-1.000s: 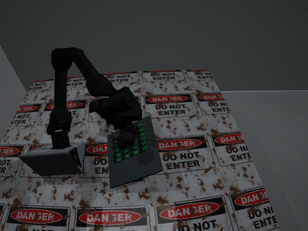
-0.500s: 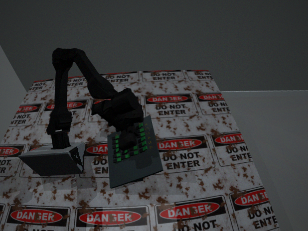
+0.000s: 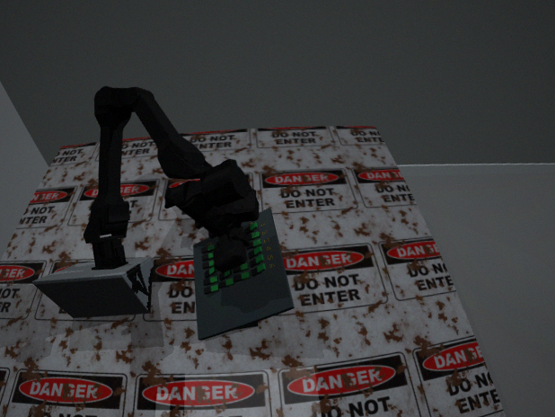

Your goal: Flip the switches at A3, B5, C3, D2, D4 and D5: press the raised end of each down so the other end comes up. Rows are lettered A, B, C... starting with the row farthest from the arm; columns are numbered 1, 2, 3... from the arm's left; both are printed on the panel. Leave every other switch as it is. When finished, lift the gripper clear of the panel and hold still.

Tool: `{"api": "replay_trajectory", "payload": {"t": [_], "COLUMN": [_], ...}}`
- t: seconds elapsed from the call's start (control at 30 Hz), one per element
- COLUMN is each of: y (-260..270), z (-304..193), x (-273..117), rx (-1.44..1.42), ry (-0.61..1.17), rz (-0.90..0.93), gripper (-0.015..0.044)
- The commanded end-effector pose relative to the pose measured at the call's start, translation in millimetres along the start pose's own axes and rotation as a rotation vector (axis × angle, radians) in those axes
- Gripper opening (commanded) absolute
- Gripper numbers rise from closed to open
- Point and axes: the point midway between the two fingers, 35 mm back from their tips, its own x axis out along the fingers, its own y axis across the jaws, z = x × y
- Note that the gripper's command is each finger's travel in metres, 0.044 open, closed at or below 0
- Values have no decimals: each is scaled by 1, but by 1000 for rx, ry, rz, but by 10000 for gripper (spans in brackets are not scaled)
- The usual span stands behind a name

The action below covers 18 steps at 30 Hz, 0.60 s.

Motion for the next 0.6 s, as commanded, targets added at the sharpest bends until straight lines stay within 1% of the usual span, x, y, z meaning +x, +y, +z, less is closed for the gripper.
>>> {"api": "replay_trajectory", "payload": {"t": [0.0,0.57], "y": [-1,-1], "z": [0,0], "x": [1,3], "rx": [3,3], "ry": [0,0], "rz": [-3,-3], "gripper": [0,0]}}
